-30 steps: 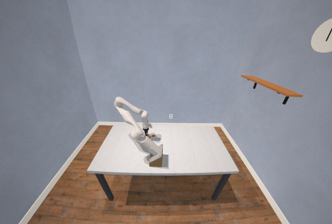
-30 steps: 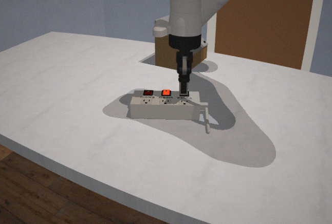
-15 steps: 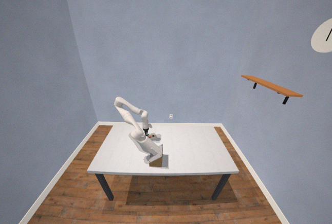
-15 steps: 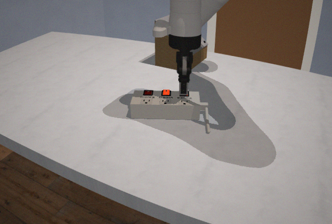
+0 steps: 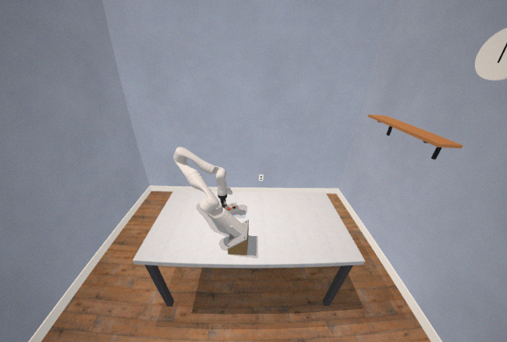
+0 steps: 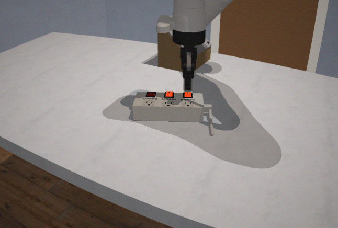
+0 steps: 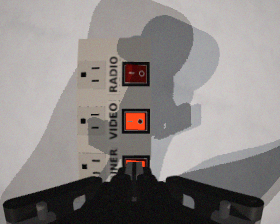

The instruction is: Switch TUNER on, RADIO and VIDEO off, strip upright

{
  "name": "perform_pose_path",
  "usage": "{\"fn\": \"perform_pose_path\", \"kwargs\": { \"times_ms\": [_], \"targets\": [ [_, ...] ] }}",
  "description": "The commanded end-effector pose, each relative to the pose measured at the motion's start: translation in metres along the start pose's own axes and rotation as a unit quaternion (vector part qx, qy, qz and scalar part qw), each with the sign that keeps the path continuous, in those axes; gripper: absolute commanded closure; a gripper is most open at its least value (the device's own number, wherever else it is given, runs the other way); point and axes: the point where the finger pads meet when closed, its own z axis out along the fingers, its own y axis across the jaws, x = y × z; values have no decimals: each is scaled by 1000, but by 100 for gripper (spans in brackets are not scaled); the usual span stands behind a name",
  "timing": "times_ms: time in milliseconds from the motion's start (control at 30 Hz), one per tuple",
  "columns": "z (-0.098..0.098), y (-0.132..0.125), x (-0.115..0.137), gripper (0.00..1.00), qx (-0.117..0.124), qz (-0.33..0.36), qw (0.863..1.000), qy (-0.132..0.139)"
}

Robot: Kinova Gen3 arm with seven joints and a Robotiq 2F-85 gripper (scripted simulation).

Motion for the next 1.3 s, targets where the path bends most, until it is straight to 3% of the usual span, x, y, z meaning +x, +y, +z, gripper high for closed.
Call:
{"fn": "perform_pose_path", "kwargs": {
  "times_ms": [0,233,1000,1267],
  "targets": [
    [-13,-4,1,100,6,1,1000,1],
    [-26,-4,1,100,7,-3,1000,2],
    [-27,-6,2,100,11,-1,1000,3],
    [-41,6,46,100,11,-2,1000,4]
  ]
}}
